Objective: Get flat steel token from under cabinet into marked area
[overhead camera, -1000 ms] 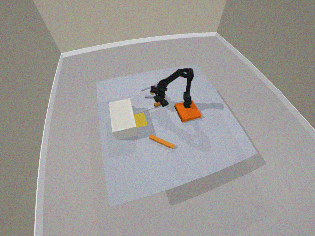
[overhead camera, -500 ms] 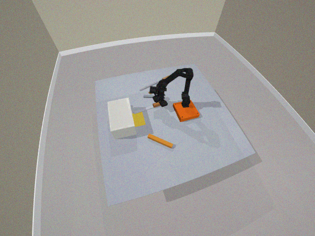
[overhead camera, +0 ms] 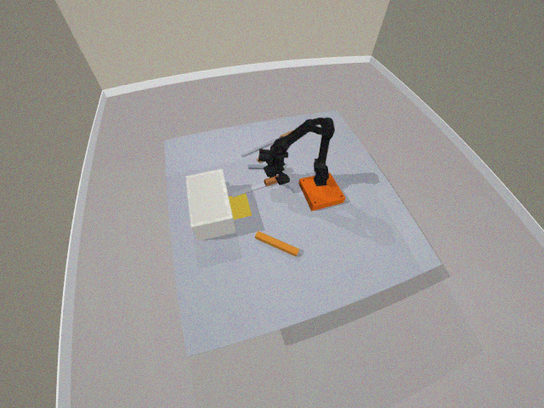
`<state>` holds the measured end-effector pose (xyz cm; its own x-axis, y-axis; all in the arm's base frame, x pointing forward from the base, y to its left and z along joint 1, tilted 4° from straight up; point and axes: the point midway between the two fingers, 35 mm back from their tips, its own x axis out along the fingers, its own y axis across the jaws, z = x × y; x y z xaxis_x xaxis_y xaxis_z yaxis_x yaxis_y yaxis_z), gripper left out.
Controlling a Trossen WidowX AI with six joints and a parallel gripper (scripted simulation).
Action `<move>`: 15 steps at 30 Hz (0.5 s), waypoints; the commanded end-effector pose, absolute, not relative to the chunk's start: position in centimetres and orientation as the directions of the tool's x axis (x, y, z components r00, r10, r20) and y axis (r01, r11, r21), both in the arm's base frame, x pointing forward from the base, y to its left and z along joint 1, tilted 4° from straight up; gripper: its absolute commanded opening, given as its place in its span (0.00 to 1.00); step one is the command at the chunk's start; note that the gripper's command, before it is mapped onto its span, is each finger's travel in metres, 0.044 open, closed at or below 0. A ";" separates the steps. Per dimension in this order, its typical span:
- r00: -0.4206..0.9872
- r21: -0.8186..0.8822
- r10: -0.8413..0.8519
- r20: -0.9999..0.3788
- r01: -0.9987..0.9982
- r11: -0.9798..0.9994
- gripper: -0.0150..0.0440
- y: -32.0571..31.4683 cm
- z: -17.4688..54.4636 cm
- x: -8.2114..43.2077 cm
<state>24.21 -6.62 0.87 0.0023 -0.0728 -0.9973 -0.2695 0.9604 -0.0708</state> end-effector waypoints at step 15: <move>0.001 -0.070 -0.072 -0.997 -0.271 0.960 0.71 -6.7 0.3 23.8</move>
<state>24.19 -6.76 0.61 0.0079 -0.0744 -0.9972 -0.2669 0.9609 -0.0738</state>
